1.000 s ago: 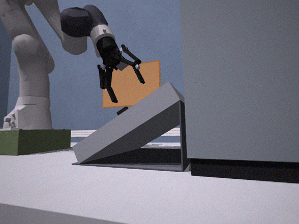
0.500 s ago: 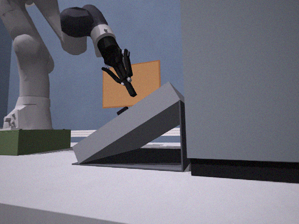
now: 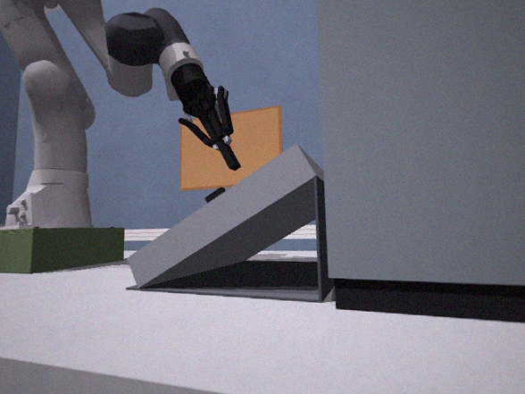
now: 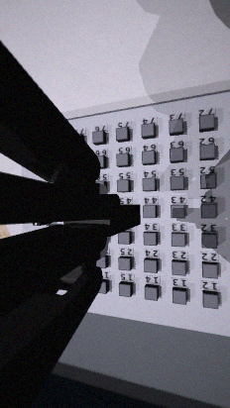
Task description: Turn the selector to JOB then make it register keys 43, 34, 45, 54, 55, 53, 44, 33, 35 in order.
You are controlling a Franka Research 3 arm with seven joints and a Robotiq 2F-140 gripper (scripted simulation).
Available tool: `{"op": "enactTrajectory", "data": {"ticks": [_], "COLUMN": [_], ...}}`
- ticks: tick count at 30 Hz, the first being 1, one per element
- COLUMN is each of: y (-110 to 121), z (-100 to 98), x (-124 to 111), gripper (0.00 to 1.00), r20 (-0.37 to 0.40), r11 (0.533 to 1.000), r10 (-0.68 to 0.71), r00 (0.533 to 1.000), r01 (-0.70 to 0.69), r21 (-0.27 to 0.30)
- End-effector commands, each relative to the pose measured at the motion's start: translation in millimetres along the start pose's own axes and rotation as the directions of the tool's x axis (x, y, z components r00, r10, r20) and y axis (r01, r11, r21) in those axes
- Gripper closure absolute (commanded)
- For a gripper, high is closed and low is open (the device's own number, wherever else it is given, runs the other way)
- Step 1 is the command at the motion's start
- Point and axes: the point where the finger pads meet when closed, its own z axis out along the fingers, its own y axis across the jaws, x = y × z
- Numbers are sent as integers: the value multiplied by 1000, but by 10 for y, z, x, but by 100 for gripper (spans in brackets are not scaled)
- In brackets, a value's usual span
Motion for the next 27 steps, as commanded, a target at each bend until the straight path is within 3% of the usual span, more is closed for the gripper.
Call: {"op": "enactTrajectory", "data": {"ticks": [1, 5, 11, 27], "y": [15, 15, 18, 19], "z": [-3, 91, 596, 767], "x": [8, 8, 9, 11], "gripper": [90, 90, 90, 90], "r20": [-2, -2, -2, -2], "r11": [1000, 1000, 1000, 1000], "r10": [-9, -9, -9, -9], "r00": [1000, 1000, 1000, 1000], "r01": [9, 9, 9, 9], "r21": [-4, -4, -4, -4]}}
